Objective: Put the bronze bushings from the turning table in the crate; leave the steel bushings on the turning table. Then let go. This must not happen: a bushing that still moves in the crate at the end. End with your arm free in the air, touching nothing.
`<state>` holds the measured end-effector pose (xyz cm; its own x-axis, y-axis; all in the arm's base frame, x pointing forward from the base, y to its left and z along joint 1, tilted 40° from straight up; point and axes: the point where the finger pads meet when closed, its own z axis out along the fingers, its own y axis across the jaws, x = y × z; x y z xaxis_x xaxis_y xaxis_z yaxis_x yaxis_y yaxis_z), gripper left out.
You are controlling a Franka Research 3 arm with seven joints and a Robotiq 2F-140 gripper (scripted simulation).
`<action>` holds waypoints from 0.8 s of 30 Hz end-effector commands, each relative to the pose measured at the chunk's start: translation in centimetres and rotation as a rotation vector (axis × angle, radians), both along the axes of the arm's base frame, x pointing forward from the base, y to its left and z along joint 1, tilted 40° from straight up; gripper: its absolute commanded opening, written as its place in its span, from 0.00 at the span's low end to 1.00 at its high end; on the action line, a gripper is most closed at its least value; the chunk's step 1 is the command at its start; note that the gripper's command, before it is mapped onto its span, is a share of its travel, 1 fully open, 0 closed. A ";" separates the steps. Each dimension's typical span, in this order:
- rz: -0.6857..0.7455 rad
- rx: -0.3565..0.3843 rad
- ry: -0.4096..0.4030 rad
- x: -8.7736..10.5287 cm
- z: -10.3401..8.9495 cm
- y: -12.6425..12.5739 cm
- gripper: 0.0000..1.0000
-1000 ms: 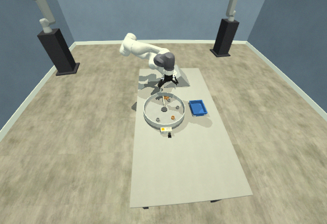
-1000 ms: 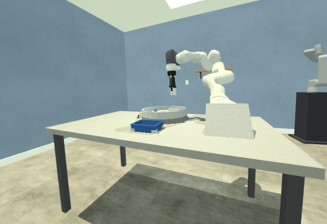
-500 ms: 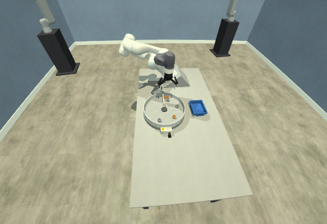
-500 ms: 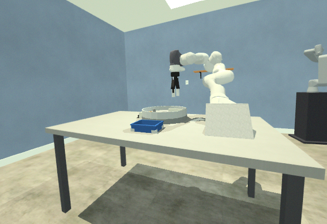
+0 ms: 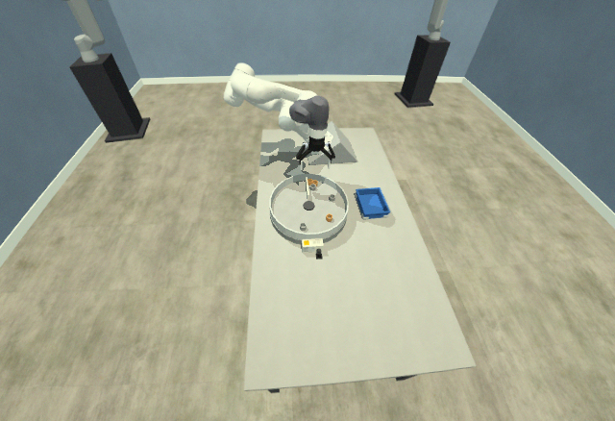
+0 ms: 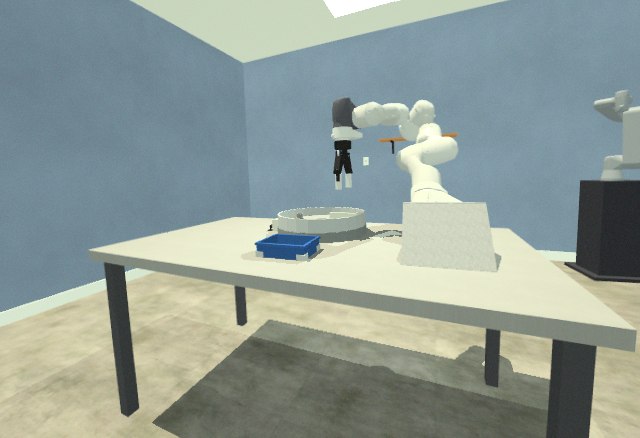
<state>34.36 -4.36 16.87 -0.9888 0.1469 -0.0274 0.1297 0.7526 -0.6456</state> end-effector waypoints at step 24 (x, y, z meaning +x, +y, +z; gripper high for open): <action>-0.009 -0.001 -0.015 0.1 -0.1 0.0 0.07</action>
